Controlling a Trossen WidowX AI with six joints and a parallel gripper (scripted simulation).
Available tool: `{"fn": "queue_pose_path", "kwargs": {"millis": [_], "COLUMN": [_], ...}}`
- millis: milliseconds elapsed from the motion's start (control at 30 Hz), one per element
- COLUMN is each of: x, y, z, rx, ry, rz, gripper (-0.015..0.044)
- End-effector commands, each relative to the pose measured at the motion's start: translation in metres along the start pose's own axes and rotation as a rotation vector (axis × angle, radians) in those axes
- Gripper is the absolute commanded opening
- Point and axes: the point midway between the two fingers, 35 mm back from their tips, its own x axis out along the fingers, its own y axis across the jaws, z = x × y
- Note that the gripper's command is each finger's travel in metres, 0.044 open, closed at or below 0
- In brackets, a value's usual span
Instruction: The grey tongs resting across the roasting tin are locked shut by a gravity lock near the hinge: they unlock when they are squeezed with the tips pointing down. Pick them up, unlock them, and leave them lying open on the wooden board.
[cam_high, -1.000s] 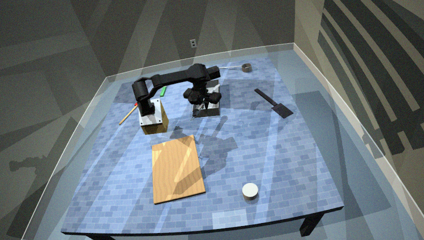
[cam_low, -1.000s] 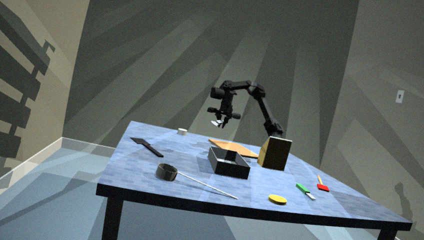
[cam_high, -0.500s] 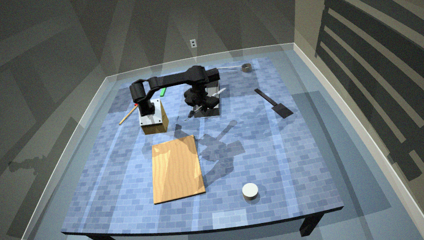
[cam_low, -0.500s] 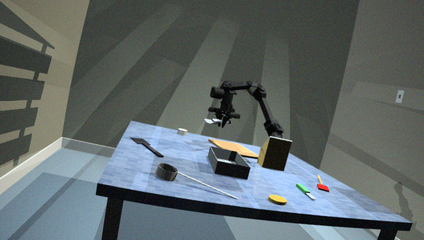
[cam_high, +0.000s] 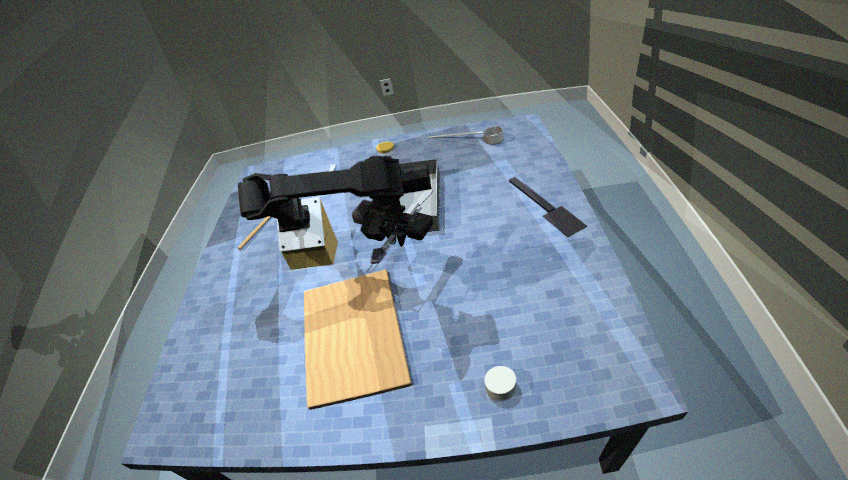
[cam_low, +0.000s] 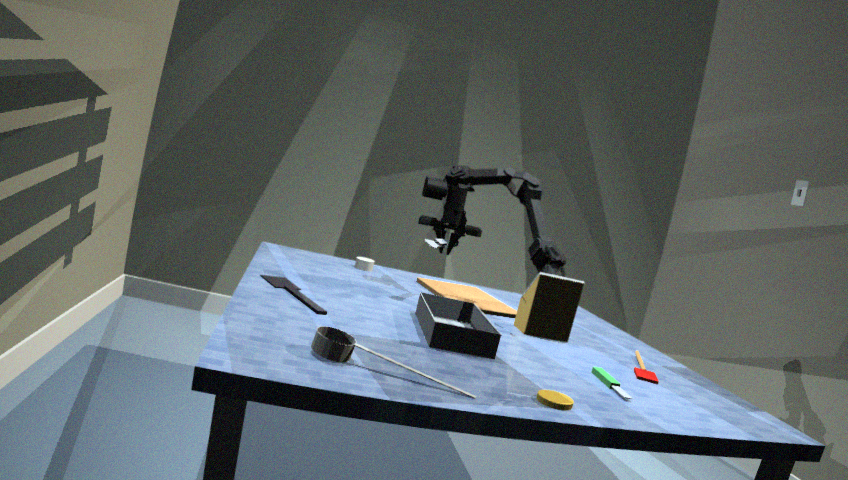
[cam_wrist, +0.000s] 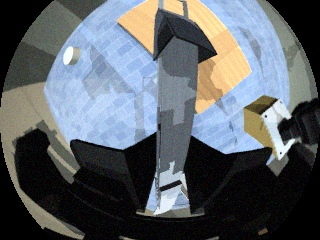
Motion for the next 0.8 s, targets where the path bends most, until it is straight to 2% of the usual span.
{"fn": "queue_pose_path", "kwargs": {"millis": [0, 767], "x": [-0.001, -0.005], "y": [-0.001, -0.024], "z": [0.020, 0.136], "rx": [-0.063, -0.443], "ry": [0.013, 0.001], "rz": [0.000, 0.018], "gripper": [-0.0150, -0.0150]}}
